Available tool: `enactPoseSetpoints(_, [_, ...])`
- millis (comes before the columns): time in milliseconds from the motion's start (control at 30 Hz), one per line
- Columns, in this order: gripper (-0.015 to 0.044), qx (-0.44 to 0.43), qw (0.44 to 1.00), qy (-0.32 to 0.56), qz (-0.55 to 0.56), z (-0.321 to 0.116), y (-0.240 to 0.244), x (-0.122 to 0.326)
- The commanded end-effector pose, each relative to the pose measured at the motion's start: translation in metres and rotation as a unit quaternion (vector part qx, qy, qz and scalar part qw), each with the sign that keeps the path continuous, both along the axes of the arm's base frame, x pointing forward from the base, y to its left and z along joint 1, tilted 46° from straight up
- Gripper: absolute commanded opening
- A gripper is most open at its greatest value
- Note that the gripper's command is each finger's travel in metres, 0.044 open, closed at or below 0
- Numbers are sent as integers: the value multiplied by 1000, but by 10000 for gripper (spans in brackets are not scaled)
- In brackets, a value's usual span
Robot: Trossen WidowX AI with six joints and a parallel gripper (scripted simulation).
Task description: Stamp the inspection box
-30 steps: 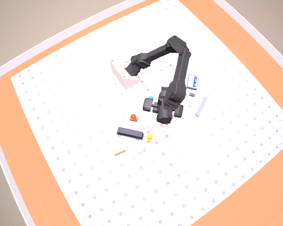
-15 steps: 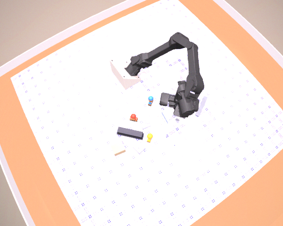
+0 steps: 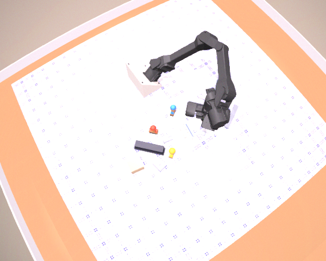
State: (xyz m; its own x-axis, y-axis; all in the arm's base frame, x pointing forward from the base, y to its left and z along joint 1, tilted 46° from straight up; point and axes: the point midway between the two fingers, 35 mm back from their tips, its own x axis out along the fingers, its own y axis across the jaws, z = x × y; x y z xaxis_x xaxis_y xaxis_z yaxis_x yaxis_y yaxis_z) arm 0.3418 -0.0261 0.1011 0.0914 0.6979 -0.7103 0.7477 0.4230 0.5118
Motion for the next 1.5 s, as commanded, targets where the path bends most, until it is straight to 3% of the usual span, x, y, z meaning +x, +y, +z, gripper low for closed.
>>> enactPoseSetpoints(0, [0,2,1000,1,-3,-4,4,0])
enactPoseSetpoints(1000, [0,4,1000,0,-3,-36,38,3])
enactPoseSetpoints(1300, [236,2,1000,-1,0,-34,36,4])
enactPoseSetpoints(1467, [254,1,1000,1,-3,-28,29,4])
